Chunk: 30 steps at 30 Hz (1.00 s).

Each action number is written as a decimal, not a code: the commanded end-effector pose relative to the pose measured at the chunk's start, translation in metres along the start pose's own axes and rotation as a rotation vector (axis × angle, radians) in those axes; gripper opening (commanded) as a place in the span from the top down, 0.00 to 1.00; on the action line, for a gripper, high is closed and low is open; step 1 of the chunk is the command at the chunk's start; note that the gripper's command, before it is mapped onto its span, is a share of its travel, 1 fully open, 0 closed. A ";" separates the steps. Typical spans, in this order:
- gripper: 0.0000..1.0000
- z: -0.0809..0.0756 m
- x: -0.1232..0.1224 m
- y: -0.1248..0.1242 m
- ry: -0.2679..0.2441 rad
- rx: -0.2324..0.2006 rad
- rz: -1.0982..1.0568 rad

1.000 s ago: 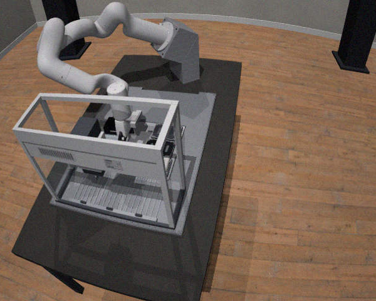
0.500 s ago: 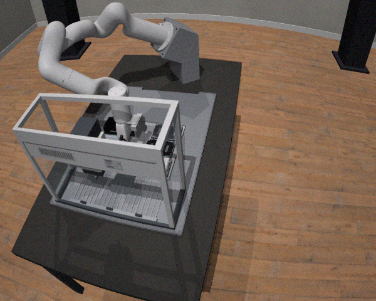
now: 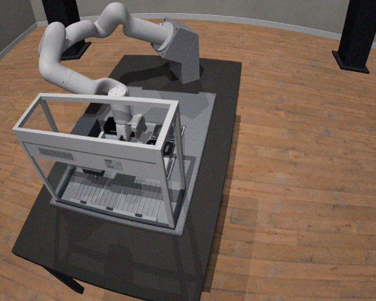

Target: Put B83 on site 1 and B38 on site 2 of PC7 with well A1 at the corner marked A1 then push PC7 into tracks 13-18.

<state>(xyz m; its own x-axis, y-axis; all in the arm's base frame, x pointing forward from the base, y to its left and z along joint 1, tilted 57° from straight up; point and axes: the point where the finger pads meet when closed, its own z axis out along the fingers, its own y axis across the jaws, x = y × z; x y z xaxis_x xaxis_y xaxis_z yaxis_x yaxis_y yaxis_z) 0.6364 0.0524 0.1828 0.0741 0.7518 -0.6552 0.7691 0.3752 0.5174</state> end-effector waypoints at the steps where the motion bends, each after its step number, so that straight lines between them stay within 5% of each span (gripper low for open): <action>1: 0.00 0.002 0.000 0.001 0.000 -0.001 0.000; 30: 0.00 0.016 0.000 0.001 0.000 -0.001 0.000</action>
<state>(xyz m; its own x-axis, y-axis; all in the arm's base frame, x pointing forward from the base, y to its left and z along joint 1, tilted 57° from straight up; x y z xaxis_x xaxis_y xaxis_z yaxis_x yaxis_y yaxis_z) 0.6469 0.0434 0.1736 0.0740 0.7518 -0.6552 0.7692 0.3751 0.5174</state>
